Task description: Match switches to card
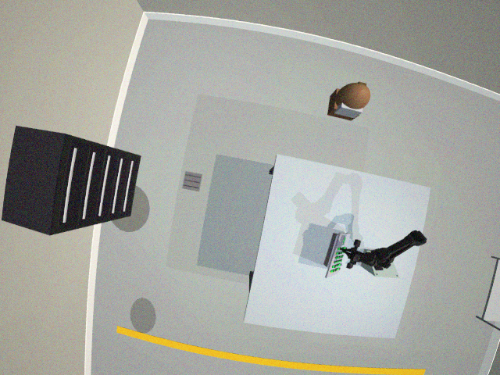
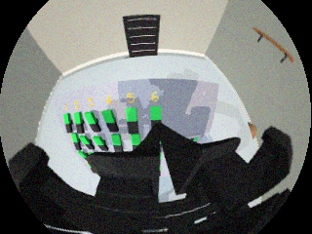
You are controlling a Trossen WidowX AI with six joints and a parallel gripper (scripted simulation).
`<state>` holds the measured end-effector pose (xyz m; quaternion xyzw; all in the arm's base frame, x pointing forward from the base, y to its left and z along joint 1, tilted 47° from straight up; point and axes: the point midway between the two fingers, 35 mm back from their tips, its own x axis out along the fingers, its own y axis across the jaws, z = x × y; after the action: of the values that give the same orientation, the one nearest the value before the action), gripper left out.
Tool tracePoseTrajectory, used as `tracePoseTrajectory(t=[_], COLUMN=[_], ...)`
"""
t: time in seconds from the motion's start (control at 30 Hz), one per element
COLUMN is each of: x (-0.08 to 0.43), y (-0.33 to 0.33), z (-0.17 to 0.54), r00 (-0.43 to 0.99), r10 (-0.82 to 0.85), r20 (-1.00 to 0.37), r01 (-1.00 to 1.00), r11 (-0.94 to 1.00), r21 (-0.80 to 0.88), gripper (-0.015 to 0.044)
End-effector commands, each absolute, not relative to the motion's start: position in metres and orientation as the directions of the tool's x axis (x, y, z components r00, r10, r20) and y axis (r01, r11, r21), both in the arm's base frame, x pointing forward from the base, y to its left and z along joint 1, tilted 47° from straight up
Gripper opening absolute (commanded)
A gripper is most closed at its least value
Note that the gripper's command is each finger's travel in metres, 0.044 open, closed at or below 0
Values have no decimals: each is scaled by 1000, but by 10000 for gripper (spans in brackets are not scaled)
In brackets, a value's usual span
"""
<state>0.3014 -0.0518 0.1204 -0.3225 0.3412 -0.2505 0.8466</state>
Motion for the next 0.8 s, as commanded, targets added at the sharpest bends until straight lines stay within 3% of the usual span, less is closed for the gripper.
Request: tracePoseTrajectory(t=[0.0, 0.77], x=[301, 303], y=[-52, -54], z=[117, 116], r00=[641, 641], r10=[-641, -641], r20=[-422, -422], r01=[194, 194], r11=[667, 667], r21=[-719, -720], gripper=[0, 0])
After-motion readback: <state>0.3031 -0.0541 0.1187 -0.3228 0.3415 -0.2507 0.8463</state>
